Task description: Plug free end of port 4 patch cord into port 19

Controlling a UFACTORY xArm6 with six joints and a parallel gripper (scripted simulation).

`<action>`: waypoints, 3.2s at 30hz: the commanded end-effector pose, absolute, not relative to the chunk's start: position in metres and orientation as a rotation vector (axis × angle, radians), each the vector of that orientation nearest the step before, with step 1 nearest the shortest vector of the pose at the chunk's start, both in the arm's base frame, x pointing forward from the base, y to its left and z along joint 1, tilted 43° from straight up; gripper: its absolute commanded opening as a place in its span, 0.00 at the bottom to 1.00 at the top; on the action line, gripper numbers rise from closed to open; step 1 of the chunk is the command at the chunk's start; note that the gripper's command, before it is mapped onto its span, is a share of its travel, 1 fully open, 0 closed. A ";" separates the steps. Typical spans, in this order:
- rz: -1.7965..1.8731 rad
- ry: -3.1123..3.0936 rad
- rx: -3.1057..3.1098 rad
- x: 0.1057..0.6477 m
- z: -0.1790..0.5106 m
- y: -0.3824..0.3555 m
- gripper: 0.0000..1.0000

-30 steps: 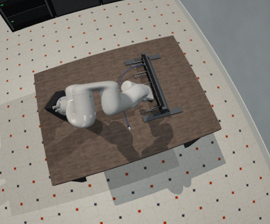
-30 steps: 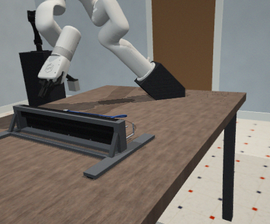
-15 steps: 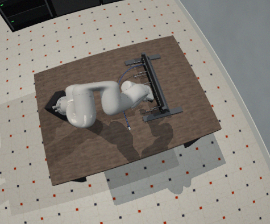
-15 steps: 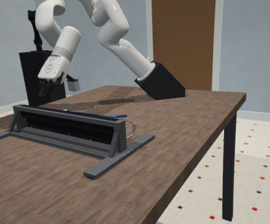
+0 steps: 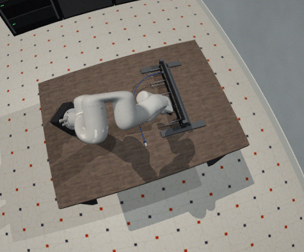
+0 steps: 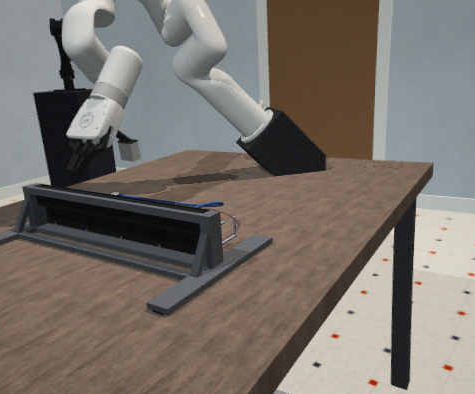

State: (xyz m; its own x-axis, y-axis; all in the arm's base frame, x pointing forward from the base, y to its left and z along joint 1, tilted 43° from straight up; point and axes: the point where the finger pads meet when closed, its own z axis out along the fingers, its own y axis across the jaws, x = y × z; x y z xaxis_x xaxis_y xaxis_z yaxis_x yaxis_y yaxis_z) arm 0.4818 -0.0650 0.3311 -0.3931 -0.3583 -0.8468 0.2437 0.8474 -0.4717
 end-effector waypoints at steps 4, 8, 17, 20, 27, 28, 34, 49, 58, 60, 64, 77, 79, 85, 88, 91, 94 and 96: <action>-0.648 1.864 -0.086 0.482 0.333 -0.065 0.00; -0.648 1.864 -0.086 0.482 0.333 -0.065 0.00; -0.648 1.864 -0.086 0.482 0.333 -0.065 0.00; -0.648 1.864 -0.086 0.482 0.333 -0.065 0.00; -0.648 1.864 -0.086 0.476 0.334 -0.062 0.00; -0.648 1.864 -0.086 0.473 0.335 -0.061 0.00; -0.648 1.864 -0.086 0.454 0.340 -0.052 0.00; -0.648 1.864 -0.086 0.376 0.362 -0.018 0.00; -0.648 1.864 -0.086 0.359 0.366 -0.010 0.00; -0.648 1.864 -0.086 0.358 0.367 -0.010 0.00; -0.647 1.865 -0.083 0.358 0.366 -0.010 0.00; -0.547 1.953 0.216 0.355 0.345 -0.046 0.00; -0.527 1.965 0.280 0.354 0.340 -0.053 0.00; -0.487 1.982 0.408 0.352 0.332 -0.067 0.00; -0.441 1.990 0.554 0.348 0.322 -0.081 0.00; -0.412 1.990 0.650 0.346 0.316 -0.091 0.00; -0.381 1.984 0.749 0.342 0.311 -0.100 0.00; -0.361 1.978 0.815 0.340 0.307 -0.106 0.00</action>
State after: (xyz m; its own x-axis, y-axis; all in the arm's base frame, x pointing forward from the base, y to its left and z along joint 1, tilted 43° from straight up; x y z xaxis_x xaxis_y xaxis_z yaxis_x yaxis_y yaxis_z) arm 0.3438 -0.0904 0.3150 -0.3874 0.2735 -0.8804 0.6076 0.7940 -0.0207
